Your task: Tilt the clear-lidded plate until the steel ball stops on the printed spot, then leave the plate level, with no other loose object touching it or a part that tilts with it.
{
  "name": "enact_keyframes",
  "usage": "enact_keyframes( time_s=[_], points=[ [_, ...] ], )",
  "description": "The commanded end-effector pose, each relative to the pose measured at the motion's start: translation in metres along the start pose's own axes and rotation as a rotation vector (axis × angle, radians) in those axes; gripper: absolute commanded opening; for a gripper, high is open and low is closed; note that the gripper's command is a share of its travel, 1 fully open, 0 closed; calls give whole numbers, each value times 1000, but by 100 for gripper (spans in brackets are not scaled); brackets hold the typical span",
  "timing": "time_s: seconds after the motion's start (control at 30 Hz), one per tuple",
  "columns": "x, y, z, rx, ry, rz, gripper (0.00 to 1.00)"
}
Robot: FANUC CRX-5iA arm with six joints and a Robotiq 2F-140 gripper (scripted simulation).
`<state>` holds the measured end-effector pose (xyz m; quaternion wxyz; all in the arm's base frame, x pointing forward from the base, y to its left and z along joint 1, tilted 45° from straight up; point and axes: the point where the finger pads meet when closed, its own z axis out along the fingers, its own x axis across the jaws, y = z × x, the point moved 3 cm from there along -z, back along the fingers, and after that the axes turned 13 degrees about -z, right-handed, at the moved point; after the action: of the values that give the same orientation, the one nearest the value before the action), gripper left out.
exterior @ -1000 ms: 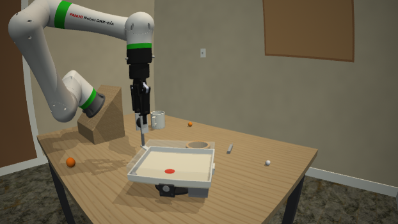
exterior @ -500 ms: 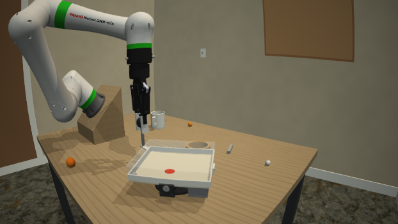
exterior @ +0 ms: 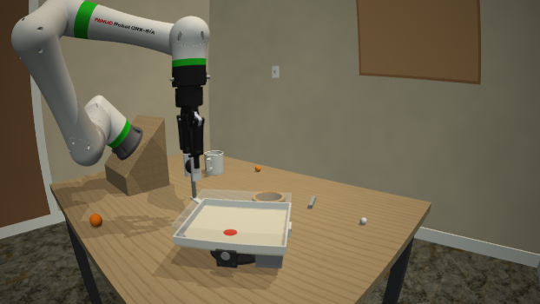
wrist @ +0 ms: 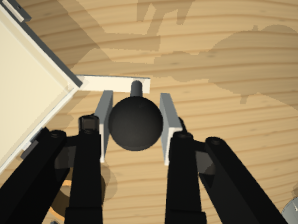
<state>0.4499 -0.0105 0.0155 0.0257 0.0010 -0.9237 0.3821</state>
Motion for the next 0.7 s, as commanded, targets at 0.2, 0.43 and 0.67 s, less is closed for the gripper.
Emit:
enact_keyframes(
  time_s=[0.2,0.43,0.67],
  points=[
    [0,0,0,-1,-1,0,10],
    [0,1,0,-1,-1,0,10],
    [0,1,0,-1,-1,0,10]
  ],
)
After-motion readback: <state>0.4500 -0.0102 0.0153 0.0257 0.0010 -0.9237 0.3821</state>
